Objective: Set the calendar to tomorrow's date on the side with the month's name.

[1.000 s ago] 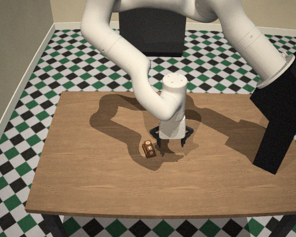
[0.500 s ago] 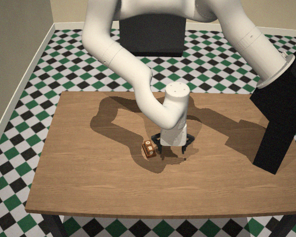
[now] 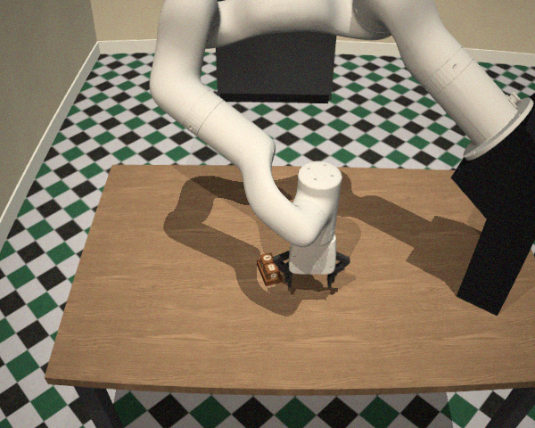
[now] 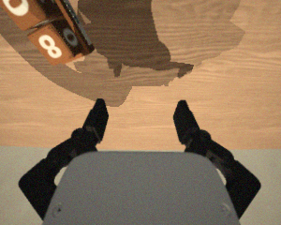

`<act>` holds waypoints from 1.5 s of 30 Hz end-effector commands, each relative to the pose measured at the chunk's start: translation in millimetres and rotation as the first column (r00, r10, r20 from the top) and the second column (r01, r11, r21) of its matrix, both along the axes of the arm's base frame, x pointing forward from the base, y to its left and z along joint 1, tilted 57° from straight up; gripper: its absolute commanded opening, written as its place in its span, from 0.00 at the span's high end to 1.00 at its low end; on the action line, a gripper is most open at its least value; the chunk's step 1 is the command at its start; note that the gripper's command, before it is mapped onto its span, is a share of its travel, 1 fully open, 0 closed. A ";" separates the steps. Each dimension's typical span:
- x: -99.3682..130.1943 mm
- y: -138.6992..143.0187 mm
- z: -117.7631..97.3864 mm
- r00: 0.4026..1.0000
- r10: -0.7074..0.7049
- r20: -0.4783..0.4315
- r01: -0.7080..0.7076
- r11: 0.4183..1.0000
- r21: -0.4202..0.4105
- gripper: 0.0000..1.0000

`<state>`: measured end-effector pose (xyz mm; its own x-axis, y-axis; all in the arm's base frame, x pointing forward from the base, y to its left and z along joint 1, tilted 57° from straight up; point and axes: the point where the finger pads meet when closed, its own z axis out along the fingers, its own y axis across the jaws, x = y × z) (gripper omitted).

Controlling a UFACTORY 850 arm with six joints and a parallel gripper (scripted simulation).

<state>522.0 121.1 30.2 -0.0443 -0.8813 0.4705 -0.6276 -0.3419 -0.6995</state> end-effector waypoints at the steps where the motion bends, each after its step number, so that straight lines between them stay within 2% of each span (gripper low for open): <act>1: 2.2 -0.8 -1.6 1.000 0.001 0.000 -0.001 1.000 0.000 0.00; 17: 27.7 -11.4 -19.3 1.000 0.001 0.000 -0.001 1.000 0.000 0.00; 45: 28.3 -11.7 -19.6 1.000 0.001 0.000 -0.001 1.000 0.000 0.00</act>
